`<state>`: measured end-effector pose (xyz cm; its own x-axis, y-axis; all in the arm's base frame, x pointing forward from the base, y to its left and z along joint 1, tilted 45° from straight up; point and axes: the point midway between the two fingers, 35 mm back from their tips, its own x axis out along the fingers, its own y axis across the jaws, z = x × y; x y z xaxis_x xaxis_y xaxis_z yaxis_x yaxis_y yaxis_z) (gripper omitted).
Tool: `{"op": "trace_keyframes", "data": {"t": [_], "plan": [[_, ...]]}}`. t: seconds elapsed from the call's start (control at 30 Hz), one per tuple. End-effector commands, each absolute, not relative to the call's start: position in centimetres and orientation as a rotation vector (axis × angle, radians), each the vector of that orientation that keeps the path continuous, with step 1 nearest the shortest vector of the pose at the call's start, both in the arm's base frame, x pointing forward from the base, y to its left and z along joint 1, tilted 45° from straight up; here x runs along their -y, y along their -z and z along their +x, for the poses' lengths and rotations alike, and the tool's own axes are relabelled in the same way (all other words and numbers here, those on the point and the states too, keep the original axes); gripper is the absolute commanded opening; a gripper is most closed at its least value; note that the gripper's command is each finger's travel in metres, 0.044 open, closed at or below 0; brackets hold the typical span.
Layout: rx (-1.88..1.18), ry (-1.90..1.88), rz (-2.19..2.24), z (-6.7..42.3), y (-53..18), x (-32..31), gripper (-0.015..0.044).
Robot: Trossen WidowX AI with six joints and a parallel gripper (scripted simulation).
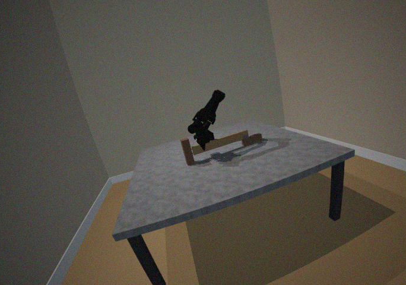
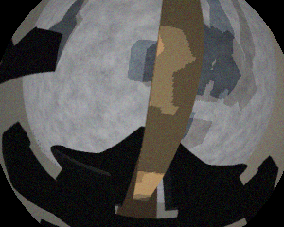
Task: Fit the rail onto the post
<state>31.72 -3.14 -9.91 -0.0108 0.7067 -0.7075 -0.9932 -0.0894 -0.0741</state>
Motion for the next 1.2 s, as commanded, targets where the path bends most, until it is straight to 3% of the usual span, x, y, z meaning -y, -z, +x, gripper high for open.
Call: {"op": "trace_keyframes", "data": {"t": [0.0, 1.17], "plan": [[-0.536, -1.524, -0.707, 31.86, 9.99, 3.74, 0.0], [-0.536, -1.524, -0.708, 31.98, 10.66, 4.47, 0.0]]}}
